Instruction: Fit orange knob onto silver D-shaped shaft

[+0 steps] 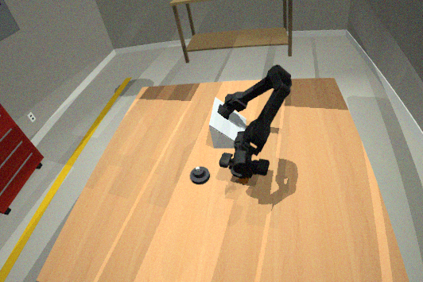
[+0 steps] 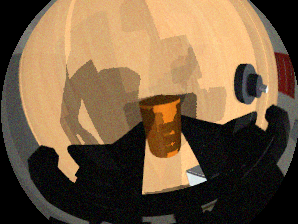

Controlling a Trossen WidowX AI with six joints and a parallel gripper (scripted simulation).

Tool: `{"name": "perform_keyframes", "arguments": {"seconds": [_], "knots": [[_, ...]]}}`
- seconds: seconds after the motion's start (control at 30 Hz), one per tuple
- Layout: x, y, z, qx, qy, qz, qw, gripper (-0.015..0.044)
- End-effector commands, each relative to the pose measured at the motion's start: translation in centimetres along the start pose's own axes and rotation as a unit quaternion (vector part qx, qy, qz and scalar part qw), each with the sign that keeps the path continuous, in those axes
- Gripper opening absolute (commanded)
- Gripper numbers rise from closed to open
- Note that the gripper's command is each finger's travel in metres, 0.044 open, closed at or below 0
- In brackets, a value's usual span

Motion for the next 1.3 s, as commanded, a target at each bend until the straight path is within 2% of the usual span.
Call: {"name": "perform_keyframes", "arguments": {"seconds": [0.0, 0.3, 0.43, 0.8, 1.07, 1.27], "knots": [[0.06, 0.18, 0.02, -0.002, 0.069, 0.003, 0.998, 0.018], [0.06, 0.18, 0.02, -0.002, 0.098, 0.003, 0.995, 0.018], [0.06, 0.18, 0.02, -0.002, 0.156, 0.003, 0.988, 0.018], [0.06, 0.18, 0.02, -0.002, 0.339, 0.002, 0.941, 0.018], [0.06, 0.18, 0.02, -0.003, 0.352, 0.002, 0.936, 0.018], [0.06, 0.18, 0.02, -0.003, 0.438, 0.002, 0.899, 0.018]]}}
Point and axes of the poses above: the point midway between the two fingers, 35 mm back from their tips, its own y axis back along the fingers, its own x axis across the jaws, z = x × y, the point moved 6 cm from there along y, back along the fingers, and after that the axes turned 8 degrees about -y, right-handed, at the moved point
